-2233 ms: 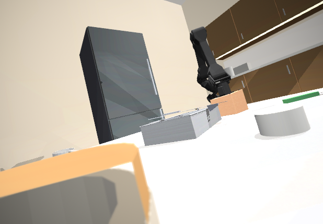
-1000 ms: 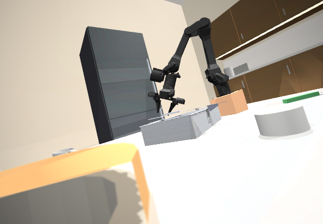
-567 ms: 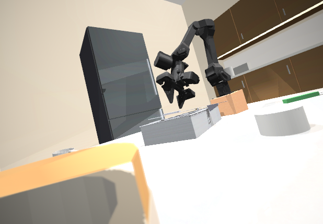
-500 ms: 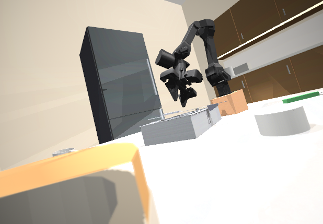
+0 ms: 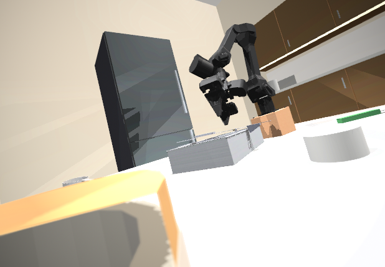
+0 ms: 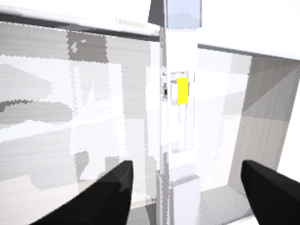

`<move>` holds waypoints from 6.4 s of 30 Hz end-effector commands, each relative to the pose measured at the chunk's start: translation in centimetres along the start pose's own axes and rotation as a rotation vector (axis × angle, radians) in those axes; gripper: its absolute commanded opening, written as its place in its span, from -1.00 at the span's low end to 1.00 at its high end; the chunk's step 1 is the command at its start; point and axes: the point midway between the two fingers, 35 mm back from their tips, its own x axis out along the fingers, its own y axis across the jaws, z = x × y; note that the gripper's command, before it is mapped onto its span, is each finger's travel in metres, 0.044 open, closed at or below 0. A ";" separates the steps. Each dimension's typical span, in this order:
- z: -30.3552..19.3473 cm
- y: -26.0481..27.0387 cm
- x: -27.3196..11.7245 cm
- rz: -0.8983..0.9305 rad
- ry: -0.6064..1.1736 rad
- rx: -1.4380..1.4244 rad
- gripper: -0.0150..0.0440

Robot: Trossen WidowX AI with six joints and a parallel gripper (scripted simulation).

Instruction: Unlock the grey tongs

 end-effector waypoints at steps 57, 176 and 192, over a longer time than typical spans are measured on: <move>0.6 -0.1 8.1 -0.002 0.001 0.000 0.39; -6.8 -1.5 -1.1 0.452 0.309 1.132 -1.00; -10.1 0.0 -2.8 0.354 0.488 1.788 -1.00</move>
